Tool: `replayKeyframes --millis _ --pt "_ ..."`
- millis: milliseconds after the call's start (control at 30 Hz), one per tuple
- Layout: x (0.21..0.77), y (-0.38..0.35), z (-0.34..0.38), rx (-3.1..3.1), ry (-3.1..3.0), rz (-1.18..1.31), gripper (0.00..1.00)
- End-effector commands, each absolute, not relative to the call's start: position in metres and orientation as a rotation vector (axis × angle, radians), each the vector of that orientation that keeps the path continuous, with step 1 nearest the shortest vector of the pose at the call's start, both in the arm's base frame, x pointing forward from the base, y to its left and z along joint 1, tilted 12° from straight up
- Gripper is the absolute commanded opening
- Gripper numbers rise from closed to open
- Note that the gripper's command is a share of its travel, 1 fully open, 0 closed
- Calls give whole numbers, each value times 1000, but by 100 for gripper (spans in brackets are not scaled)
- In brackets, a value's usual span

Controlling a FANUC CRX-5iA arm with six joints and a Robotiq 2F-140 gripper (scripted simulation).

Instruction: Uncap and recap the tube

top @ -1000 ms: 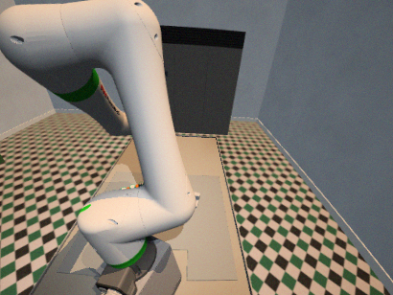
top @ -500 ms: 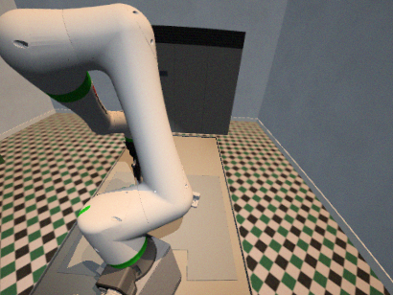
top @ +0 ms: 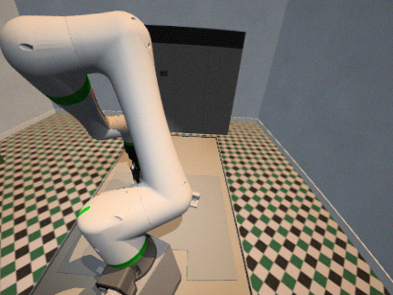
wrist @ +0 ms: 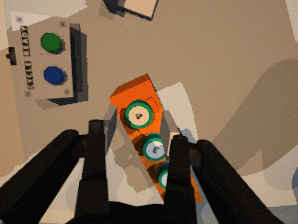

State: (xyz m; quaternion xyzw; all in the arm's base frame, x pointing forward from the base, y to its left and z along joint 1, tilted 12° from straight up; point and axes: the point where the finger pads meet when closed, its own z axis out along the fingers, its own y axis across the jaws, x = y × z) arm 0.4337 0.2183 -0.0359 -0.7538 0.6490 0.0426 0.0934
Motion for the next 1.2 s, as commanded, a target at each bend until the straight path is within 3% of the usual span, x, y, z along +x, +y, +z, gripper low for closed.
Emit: replayKeyframes --millis 0,1033,1067,1167 --pt "435 220 -46 -2237 1926 126 35" --pt "435 223 -58 -2237 1926 126 35" --pt "435 223 -58 -2237 1926 126 0" --pt "435 223 -58 -2237 1926 126 0"
